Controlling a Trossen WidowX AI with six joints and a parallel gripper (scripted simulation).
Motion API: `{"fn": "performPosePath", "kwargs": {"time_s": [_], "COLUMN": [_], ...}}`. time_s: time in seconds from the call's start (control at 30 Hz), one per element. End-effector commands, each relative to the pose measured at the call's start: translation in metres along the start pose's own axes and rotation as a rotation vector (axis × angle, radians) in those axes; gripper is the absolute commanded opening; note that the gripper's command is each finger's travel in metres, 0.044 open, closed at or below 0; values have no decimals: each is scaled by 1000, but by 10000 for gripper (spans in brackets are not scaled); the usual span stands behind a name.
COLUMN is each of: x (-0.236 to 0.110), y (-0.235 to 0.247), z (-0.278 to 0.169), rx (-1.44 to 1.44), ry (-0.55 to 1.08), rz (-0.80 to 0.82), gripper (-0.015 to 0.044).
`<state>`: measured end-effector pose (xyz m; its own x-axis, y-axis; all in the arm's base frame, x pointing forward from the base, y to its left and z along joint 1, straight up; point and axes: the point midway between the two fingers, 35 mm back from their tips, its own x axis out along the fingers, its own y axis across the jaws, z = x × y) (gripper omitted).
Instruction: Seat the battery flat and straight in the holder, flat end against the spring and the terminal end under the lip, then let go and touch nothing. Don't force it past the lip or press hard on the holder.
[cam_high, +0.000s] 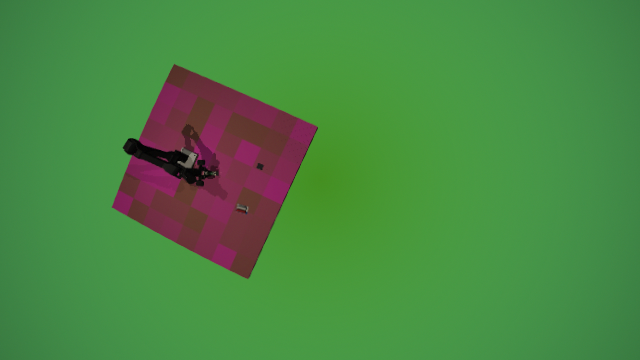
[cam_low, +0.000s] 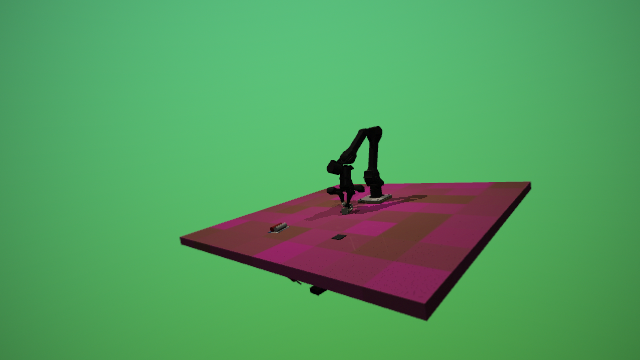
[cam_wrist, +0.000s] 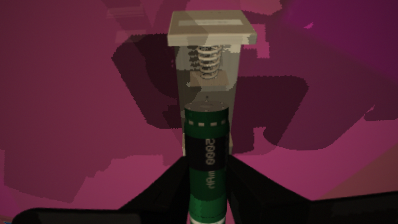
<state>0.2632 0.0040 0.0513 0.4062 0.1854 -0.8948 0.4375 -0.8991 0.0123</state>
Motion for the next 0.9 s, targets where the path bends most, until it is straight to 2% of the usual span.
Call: {"fn": "performPosePath", "kwargs": {"time_s": [0.0,0.3,0.87], "x": [2,3,0], "y": [-1,-2,-2], "z": [3,7,22], "rx": [-3,-4,-4], "ry": [23,79,79], "rz": [-5,-1,6], "gripper": [65,65,65]}}
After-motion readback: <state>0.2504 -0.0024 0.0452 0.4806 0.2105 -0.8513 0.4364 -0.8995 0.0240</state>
